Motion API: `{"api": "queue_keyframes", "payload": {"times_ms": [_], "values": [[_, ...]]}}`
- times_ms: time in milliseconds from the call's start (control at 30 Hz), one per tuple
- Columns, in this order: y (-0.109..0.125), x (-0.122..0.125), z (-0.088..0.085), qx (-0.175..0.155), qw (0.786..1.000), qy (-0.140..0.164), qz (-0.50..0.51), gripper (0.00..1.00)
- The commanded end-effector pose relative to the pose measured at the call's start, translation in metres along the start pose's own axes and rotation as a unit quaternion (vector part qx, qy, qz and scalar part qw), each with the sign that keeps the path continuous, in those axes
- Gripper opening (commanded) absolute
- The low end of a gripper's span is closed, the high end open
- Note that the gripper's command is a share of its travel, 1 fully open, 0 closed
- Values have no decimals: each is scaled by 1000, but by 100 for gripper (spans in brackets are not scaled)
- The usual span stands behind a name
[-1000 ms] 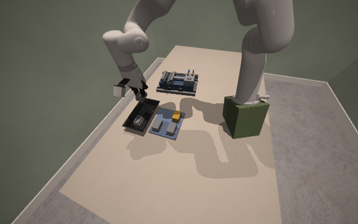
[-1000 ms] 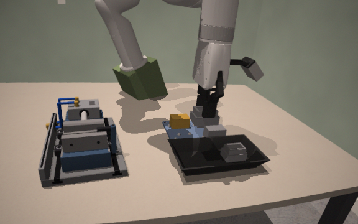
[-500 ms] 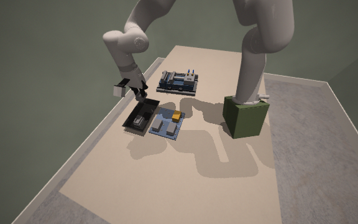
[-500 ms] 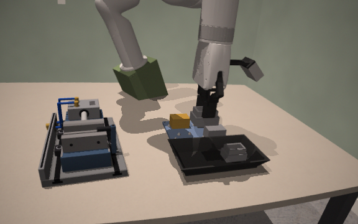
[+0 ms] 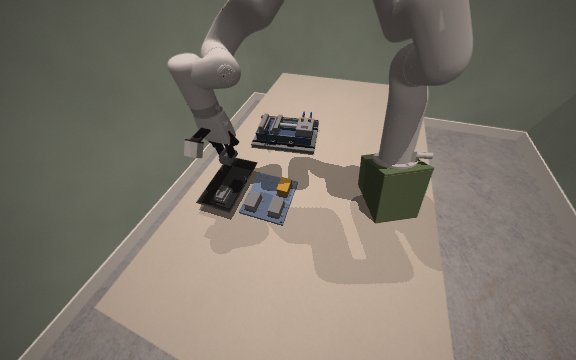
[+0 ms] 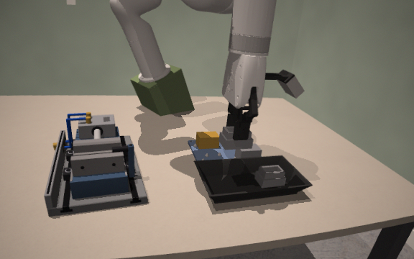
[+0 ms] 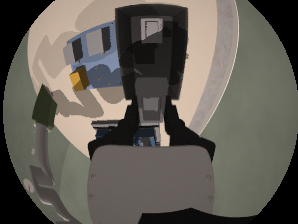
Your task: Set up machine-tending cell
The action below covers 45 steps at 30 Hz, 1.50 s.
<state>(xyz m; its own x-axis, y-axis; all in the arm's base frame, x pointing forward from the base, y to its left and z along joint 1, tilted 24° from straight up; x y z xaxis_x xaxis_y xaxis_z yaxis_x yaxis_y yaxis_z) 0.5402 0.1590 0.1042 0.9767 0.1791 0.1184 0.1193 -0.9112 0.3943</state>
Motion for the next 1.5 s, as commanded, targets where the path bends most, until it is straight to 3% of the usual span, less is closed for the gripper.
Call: {"api": "queue_keyframes", "payload": {"times_ms": [0, 1467], "values": [[0, 1, 6, 1, 1000, 2, 0, 0], [1, 2, 77, 1, 1000, 2, 0, 0]]}}
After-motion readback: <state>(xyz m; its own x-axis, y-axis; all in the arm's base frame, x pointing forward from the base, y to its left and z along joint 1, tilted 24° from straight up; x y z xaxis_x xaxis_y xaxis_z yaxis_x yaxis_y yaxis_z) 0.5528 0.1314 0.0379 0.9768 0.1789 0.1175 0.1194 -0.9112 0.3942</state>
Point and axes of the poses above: the point where the finger pads meet when closed, its own z axis out along the fingers, its own x axis across the jaws, y = z × x, the point moved 4 cm from there along -z, back along the fingers, and after that the axes turned 8 degrees about -z, right-handed, at the moved point
